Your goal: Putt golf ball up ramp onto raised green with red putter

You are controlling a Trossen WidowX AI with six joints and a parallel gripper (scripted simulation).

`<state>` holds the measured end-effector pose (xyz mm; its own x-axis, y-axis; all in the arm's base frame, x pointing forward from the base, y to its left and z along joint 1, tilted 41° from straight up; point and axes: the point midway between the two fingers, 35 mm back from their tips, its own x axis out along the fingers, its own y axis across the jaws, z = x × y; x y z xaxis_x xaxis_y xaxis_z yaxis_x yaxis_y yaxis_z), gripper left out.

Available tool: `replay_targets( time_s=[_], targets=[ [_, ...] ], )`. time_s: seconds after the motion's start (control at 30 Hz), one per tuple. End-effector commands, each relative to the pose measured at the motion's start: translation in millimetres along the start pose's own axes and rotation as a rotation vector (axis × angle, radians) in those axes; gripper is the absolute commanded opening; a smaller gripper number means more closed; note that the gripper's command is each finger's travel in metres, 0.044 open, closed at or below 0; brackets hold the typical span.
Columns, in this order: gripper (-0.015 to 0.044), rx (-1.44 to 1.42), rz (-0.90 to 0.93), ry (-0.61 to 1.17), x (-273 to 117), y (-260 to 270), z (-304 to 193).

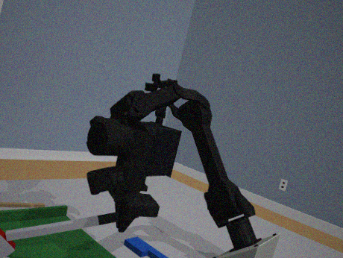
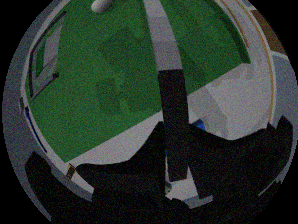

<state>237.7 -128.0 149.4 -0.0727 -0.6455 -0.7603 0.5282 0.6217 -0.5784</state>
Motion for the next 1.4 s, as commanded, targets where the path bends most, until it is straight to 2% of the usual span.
replay_targets(
  time_s=[0.0,0.3,0.63,0.9,1.27,1.37],
  targets=[
    [0.0,0.004,-0.004,-0.01,0.3,-16.9,0.9],
    [0.0,0.011,0.001,-0.003,0.8,-7.0,2.2],
    [0.0,0.005,0.002,-0.009,0.8,118.2,0.7],
    [0.0,0.005,0.003,-0.009,-7.0,121.0,0.7],
    [0.0,0.004,0.003,-0.008,-58.2,120.7,-0.2],
    [0.0,0.0,0.003,-0.008,-51.5,120.8,0.1]
  ],
)
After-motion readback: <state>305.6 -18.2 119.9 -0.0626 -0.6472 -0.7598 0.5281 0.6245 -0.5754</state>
